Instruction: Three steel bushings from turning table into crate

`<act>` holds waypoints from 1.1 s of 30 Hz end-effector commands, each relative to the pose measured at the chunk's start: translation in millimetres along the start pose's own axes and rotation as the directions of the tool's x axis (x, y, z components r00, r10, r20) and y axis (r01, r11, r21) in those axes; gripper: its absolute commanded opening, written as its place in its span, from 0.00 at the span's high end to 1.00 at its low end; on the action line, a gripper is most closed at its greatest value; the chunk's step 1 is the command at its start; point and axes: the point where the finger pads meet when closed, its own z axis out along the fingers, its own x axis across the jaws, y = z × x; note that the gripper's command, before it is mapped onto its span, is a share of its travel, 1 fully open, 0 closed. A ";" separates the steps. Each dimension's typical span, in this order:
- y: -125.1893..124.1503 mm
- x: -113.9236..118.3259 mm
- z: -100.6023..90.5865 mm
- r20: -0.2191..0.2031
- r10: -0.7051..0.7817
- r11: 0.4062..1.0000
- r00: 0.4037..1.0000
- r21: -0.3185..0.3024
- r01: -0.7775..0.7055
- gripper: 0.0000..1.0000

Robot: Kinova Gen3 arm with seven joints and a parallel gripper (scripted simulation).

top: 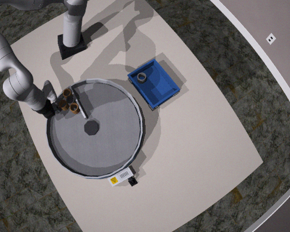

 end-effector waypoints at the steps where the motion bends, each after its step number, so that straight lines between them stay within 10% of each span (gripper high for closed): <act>1: -0.7 -3.5 0.0 0.008 -0.001 1.000 1.000 0.000 0.001 1.00; 33: 0.1 0.1 -0.6 0.000 0.000 1.000 1.000 -0.001 0.000 1.00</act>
